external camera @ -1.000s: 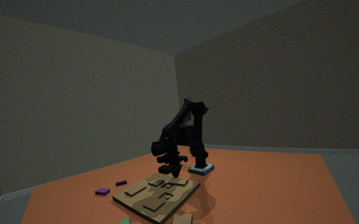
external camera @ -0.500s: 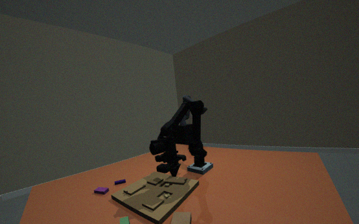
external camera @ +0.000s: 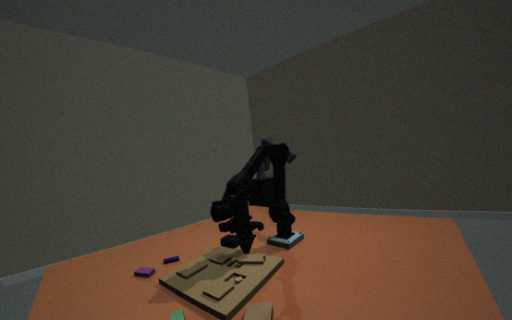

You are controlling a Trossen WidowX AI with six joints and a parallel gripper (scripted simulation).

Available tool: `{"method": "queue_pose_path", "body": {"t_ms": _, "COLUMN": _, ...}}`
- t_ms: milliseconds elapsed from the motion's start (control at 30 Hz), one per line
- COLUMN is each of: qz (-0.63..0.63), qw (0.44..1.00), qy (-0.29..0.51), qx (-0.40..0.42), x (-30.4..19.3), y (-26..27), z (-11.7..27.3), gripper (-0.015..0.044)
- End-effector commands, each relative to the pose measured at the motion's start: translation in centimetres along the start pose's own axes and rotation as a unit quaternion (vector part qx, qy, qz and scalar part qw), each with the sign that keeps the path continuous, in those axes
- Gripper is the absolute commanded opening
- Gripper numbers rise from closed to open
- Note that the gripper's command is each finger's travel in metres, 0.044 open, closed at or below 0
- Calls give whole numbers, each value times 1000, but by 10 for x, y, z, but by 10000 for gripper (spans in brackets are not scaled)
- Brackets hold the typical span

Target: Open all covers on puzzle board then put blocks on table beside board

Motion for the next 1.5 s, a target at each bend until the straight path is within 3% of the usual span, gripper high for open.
{"method": "queue_pose_path", "body": {"t_ms": 0, "qz": -1, "qw": 1000, "qy": -1, "qx": 6, "x": -1, "y": 9, "z": 3, "gripper": 0}}
{"method": "queue_pose_path", "body": {"t_ms": 1467, "qz": -1, "qw": 1000, "qy": 0, "qx": 8, "x": -21, "y": 44, "z": 4, "gripper": 0}}
Point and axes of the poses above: the point midway between the two fingers, 35 mm back from their tips, its own z axis back along the fingers, its own y axis across the jaws, x = y × z, the point moved 6 cm from there along z, back along the fingers, and after that the axes turned 12 degrees about -z, right-handed, at the moved point
